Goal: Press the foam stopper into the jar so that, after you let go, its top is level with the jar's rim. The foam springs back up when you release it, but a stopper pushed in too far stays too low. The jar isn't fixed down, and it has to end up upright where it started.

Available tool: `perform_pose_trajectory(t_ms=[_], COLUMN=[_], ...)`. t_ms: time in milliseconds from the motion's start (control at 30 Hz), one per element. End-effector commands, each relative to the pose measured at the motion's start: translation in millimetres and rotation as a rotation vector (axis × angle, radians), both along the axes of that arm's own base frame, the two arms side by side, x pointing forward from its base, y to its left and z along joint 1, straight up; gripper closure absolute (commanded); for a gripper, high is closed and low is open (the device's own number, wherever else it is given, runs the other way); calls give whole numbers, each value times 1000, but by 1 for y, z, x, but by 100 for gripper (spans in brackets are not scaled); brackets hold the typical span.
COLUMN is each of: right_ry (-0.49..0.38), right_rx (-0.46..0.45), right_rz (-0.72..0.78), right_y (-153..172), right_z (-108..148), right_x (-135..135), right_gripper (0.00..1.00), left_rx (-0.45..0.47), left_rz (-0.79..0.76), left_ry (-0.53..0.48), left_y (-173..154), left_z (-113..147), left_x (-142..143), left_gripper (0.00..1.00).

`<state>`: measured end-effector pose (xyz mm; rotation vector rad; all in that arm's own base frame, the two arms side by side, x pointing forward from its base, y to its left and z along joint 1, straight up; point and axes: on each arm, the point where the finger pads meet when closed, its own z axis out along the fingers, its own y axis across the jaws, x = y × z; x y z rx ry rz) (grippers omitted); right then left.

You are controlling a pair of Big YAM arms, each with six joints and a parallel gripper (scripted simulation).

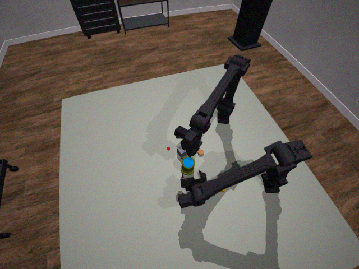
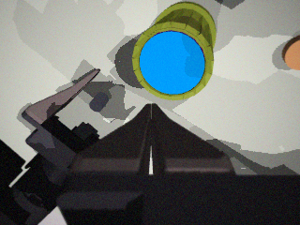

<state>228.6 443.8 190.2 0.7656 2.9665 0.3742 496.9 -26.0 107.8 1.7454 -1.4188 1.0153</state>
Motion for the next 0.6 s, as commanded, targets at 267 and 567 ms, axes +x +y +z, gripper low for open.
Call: perform_pose_trajectory(t_ms=[267, 567], right_ry=[2, -16], right_rx=[-3, 15], right_rz=[-10, -5], right_y=[7, 6], right_z=[-6, 2], right_x=[6, 15], right_gripper=[100, 100], left_rx=[24, 38], left_rz=[-3, -12], left_ry=[-81, -118], left_y=[39, 44], left_z=[38, 57], left_x=[14, 12], left_gripper=[2, 2])
